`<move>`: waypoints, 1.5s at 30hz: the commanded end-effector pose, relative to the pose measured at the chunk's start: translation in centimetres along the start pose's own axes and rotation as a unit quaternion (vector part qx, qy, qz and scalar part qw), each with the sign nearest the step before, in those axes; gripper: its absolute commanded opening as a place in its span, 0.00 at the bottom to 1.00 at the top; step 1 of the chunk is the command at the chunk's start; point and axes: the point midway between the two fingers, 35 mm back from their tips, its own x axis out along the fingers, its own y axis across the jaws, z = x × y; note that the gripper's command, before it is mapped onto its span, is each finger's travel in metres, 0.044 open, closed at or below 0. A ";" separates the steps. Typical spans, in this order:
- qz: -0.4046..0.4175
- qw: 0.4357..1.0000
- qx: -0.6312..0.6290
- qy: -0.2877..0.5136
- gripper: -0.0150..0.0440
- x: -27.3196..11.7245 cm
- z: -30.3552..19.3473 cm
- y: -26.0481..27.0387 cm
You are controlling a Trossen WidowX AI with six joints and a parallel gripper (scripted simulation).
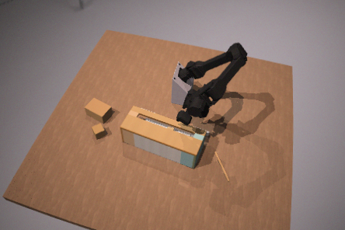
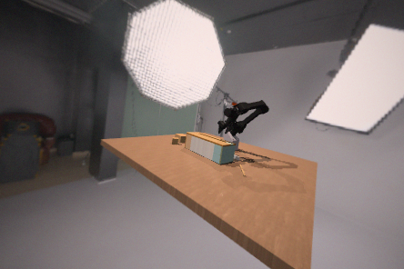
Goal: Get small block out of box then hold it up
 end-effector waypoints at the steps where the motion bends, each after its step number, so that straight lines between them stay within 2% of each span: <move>1: 0.026 0.997 0.010 -0.068 0.93 1.2 0.0 -0.1; 12: 0.026 0.997 0.010 -0.068 0.93 1.4 0.2 -0.1; 45: 0.025 0.997 0.010 -0.068 0.93 5.7 3.3 -0.7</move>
